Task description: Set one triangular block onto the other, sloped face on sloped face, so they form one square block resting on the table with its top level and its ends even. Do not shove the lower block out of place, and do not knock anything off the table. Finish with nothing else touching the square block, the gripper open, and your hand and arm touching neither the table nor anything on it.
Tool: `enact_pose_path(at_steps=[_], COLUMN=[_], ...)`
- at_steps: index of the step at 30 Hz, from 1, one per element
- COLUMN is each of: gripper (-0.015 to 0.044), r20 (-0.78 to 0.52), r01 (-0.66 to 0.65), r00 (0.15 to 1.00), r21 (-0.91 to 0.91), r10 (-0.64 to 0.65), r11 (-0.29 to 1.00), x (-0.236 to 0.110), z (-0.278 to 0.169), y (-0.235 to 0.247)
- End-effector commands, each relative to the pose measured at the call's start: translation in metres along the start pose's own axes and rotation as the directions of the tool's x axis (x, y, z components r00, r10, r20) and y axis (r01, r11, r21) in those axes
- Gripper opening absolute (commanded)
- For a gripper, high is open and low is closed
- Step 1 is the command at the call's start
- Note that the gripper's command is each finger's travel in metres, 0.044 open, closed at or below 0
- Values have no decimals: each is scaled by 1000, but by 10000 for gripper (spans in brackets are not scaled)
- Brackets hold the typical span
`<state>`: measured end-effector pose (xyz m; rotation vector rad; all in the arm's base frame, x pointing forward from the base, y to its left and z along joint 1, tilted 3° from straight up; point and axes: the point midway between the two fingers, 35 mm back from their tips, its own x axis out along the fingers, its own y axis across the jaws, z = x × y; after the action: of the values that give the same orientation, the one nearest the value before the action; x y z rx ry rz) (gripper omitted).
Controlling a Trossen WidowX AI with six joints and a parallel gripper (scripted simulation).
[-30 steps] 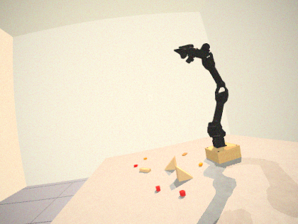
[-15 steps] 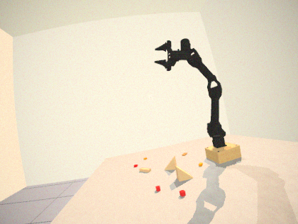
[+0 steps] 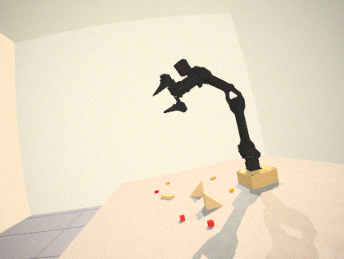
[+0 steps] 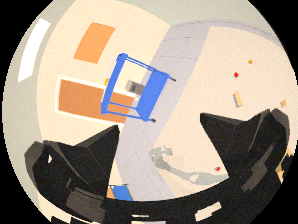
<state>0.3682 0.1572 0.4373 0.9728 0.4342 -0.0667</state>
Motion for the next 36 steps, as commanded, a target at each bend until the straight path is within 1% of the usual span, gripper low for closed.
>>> enact_pose_path(at_steps=[1, 3, 5, 7, 10, 13, 16, 18, 19, 20, 21, 36], gripper=[440, 440, 440, 440, 440, 440, 440, 440, 440, 440, 440, 440], r20=[-130, -194, -262, -324, -406, -474, -531, -558, -567, -571, -572, -570], r01=[132, 183, 222, 242, 238, 197, 118, 54, 29, 14, 9, 11], r00=[979, 950, 903, 840, 719, 570, 372, 226, 168, 133, 121, 110], r21=[-192, -292, -397, -494, -619, -714, -786, -811, -815, -816, -816, -819], r10=[-158, -246, -342, -435, -564, -671, -761, -798, -807, -810, -811, -815], r11=[972, 939, 891, 835, 749, 671, 606, 583, 579, 577, 577, 574], x=[43, 61, 78, 93, 108, 116, 118, 115, 113, 112, 112, 113], z=[-37, -56, -77, -97, -125, -150, -176, -192, -197, -200, -202, -210], y=[-32, -52, -75, -100, -138, -175, -216, -241, -250, -256, -257, -268])
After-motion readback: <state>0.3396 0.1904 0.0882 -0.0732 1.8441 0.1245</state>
